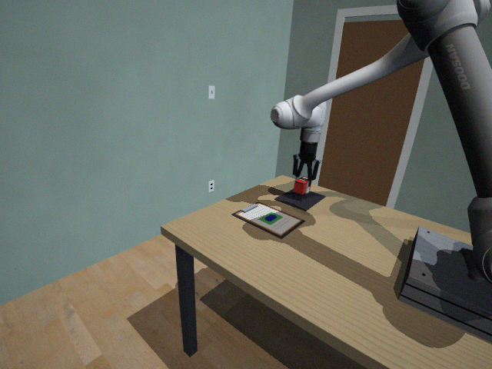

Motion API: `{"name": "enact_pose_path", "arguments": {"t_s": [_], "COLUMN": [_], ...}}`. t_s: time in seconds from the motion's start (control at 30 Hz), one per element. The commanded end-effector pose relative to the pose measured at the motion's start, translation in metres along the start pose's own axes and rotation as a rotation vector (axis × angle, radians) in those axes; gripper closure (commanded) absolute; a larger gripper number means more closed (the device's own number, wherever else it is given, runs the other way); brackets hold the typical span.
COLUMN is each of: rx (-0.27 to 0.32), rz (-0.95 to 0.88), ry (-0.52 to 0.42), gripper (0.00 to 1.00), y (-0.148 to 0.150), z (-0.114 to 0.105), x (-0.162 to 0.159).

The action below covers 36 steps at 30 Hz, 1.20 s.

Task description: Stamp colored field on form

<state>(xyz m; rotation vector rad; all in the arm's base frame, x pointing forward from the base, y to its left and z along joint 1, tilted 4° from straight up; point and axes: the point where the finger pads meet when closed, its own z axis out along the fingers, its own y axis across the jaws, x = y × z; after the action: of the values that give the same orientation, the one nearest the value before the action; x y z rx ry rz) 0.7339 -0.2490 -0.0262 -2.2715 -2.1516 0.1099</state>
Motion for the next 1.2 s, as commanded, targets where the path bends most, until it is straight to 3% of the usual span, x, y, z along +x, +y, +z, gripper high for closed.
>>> {"name": "enact_pose_path", "arguments": {"t_s": [0.0,0.17,0.2,1.17], "rx": [0.002,0.002,0.002,0.002], "rz": [0.005,0.005,0.005,0.005], "ry": [-0.001,-0.001,-0.001,-0.001], "gripper": [0.80,0.80,0.46,0.46], "y": [-0.0018,-0.0018,-0.0018,-0.0018], "z": [0.0030,0.0030,0.0030,0.0030], "x": [-0.0021,-0.0021,-0.0021,-0.0021]}}
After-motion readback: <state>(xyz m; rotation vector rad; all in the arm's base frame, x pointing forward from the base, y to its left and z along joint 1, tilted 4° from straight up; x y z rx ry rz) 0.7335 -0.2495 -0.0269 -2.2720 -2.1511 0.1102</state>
